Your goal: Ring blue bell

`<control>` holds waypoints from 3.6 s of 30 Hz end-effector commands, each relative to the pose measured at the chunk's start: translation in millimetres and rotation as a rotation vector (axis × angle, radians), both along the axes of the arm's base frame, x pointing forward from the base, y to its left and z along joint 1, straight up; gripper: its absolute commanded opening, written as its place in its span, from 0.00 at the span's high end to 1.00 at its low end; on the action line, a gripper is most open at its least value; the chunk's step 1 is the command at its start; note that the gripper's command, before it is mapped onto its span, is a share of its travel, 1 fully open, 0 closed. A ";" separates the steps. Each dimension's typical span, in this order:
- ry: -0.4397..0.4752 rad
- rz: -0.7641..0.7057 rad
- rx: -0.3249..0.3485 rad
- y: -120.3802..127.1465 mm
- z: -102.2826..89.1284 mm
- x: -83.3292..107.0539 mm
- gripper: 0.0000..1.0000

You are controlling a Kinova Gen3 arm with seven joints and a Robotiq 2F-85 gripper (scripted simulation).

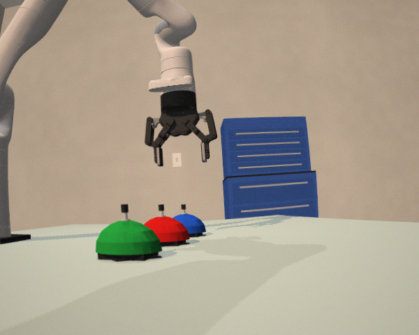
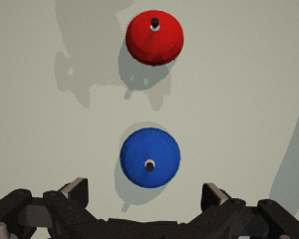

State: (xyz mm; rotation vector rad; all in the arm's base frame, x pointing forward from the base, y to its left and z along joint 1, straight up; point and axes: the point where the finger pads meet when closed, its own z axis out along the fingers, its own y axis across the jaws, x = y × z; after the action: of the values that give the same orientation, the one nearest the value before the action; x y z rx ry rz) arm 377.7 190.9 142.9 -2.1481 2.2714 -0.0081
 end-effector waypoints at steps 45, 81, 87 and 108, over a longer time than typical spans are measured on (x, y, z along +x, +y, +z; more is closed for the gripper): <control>0.008 0.005 0.000 0.9 2.8 -2.9 1.00; 0.009 0.005 0.000 0.9 2.7 -2.9 1.00; 0.010 0.005 -0.001 0.5 1.1 -3.7 1.00; 0.011 0.005 -0.001 0.3 -22.3 -4.2 1.00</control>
State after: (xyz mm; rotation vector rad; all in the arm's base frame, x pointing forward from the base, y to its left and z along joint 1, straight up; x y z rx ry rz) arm 372.5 191.8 127.1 -2.1609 2.2714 0.0092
